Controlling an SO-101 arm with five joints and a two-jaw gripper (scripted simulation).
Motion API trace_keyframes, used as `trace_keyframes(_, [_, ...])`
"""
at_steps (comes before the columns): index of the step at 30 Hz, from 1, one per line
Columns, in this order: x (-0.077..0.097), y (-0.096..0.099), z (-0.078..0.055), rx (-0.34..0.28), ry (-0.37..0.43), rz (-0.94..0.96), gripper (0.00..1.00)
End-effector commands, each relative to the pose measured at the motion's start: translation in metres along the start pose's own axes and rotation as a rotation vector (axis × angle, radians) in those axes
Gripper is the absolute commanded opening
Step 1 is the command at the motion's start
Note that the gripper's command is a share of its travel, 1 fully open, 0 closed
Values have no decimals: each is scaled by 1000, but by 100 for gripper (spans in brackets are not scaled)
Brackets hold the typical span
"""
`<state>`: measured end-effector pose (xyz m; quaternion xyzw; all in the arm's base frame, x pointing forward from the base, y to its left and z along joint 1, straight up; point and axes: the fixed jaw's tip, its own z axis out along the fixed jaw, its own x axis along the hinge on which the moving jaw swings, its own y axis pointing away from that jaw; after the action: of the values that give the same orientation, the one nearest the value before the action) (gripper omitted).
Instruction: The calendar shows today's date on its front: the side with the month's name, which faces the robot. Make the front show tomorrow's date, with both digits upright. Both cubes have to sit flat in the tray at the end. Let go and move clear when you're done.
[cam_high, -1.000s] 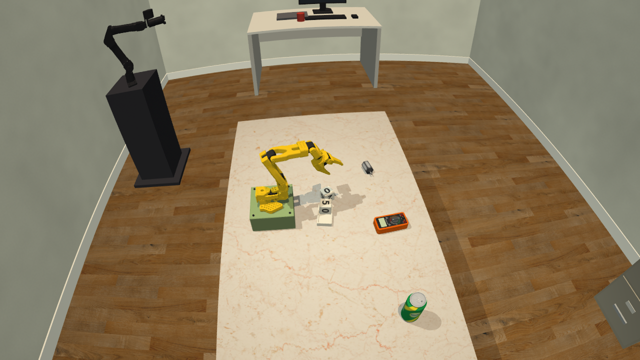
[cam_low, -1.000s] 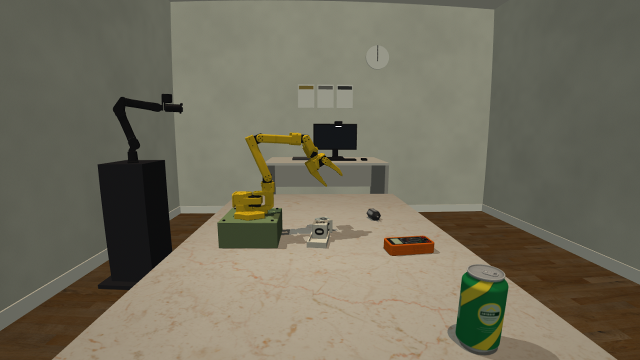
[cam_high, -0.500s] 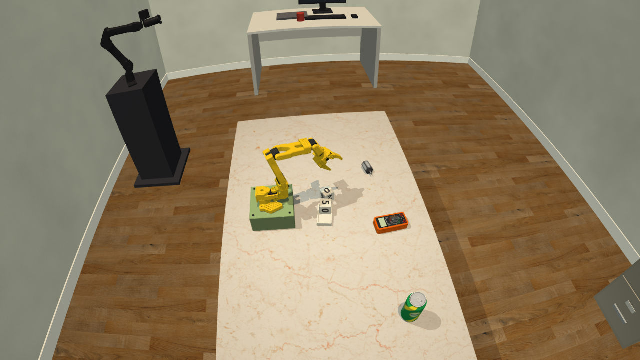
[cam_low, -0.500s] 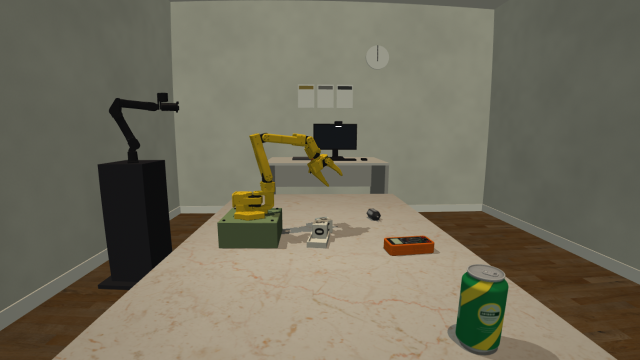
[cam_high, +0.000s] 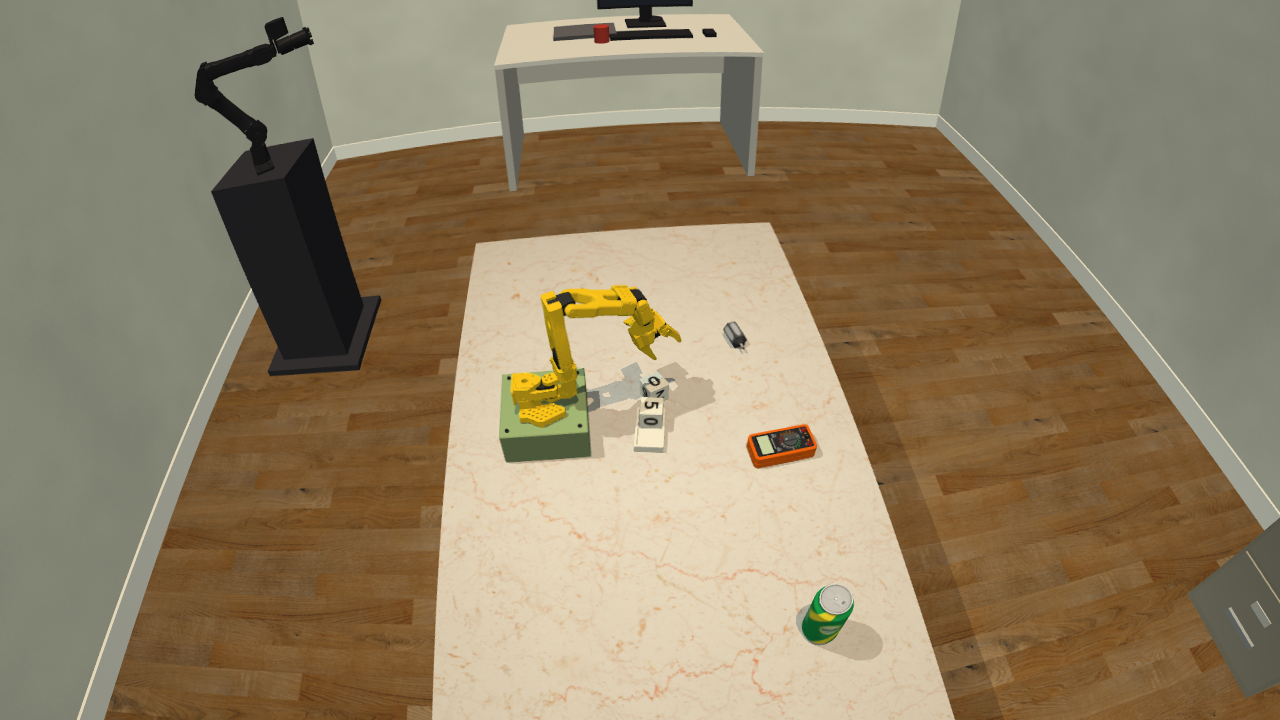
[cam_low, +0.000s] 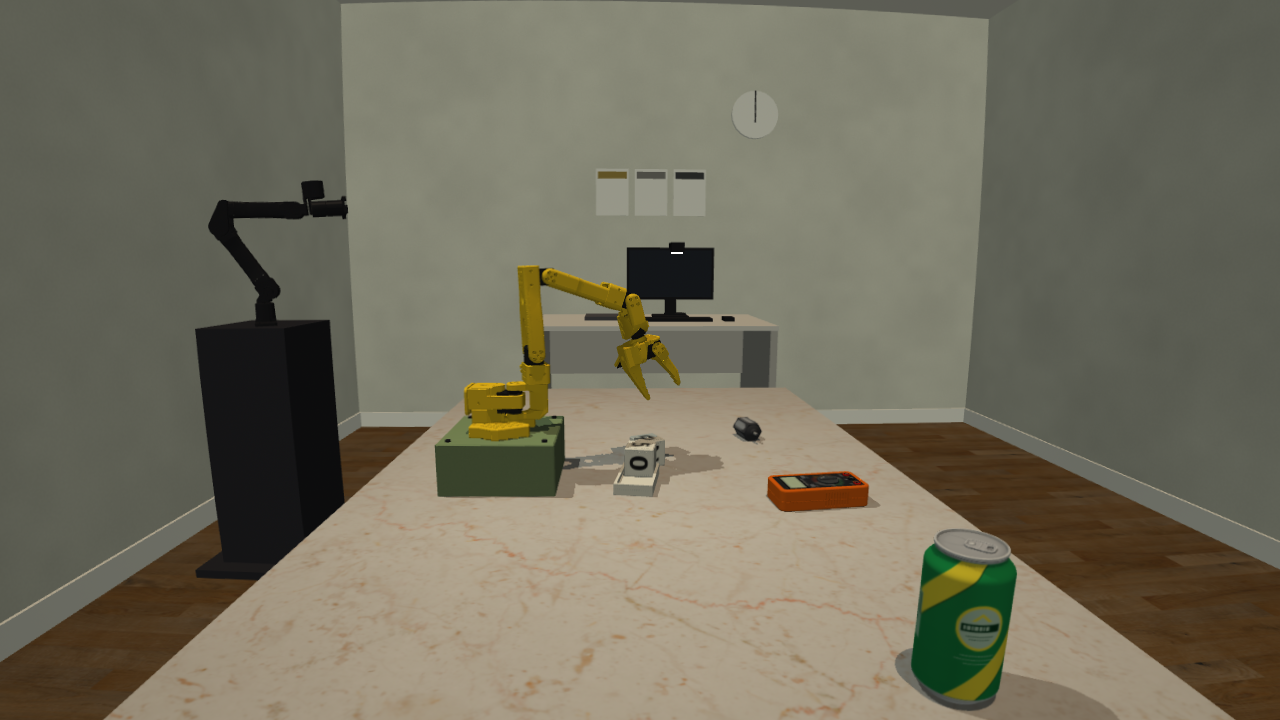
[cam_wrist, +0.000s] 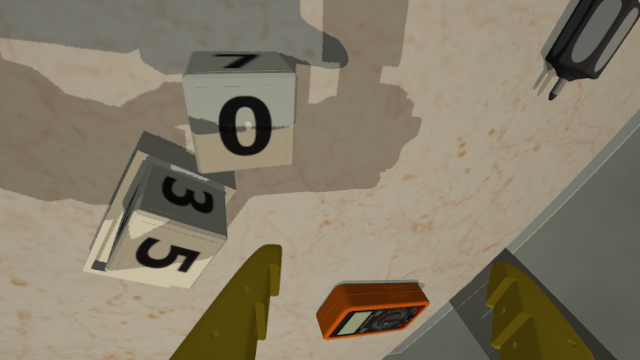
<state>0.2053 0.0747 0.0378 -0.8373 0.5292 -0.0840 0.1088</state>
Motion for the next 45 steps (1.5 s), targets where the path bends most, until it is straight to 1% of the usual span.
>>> trace_keyframes(1, [-3, 9, 14, -77, -11, -18, 35])
trace_keyframes(4, [-4, 21, 26, -160, -18, -18, 35])
trace_keyframes(6, [-4, 28, 32, -204, -22, -18, 35])
trace_keyframes(8, [-5, 34, 36, -236, -25, -18, 35])
trace_keyframes(11, [-5, 38, 39, -261, -27, -18, 35])
trace_keyframes(16, [-5, 38, 39, -265, -27, -18, 35])
trace_keyframes(17, [-5, 40, 42, -269, -31, -37, 35])
trace_keyframes(38, [-5, 40, 43, -269, -31, -37, 35])
trace_keyframes(45, [-5, 40, 47, -269, -31, -37, 35])
